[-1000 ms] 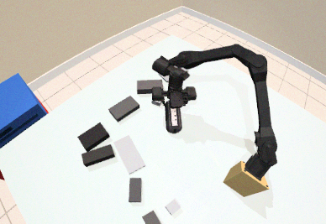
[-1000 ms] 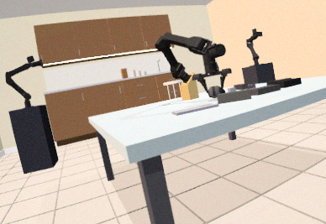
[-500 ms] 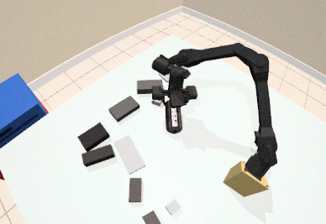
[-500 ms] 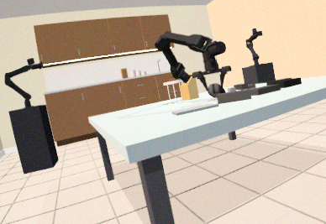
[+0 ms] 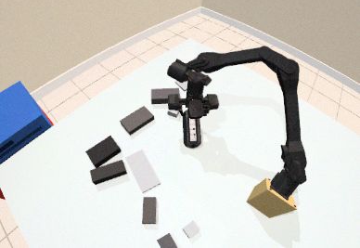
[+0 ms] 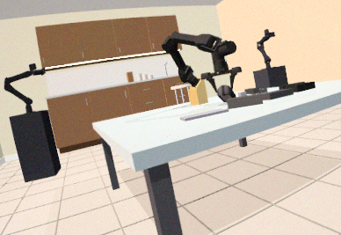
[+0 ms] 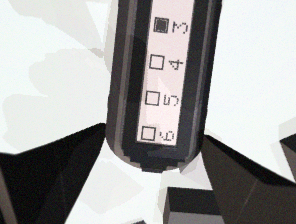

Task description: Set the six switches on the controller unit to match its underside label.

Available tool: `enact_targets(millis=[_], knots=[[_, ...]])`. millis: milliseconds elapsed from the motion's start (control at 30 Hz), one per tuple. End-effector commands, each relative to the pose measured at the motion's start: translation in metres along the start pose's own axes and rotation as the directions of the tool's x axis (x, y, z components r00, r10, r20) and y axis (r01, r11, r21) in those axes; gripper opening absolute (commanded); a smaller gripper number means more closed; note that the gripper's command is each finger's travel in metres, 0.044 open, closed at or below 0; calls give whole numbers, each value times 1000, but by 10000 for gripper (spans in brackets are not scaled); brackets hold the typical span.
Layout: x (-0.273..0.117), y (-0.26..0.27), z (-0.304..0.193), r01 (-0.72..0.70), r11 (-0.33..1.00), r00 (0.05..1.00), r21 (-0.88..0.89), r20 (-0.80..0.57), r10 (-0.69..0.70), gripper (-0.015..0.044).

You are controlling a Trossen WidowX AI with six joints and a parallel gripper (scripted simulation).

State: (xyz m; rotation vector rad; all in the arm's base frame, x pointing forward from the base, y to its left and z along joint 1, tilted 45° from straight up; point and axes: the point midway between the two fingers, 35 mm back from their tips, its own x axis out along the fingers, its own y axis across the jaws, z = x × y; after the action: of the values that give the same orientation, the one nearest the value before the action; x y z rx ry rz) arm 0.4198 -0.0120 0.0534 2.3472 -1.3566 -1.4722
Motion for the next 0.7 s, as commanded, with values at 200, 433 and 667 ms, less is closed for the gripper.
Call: enact_targets(millis=[200, 433, 667], knots=[[-11, -2, 8, 8, 1000, 1000, -5, 1, -8, 335], [-15, -2, 11, 8, 1000, 1000, -5, 1, -8, 335], [-19, -2, 15, 8, 1000, 1000, -5, 1, -8, 335]])
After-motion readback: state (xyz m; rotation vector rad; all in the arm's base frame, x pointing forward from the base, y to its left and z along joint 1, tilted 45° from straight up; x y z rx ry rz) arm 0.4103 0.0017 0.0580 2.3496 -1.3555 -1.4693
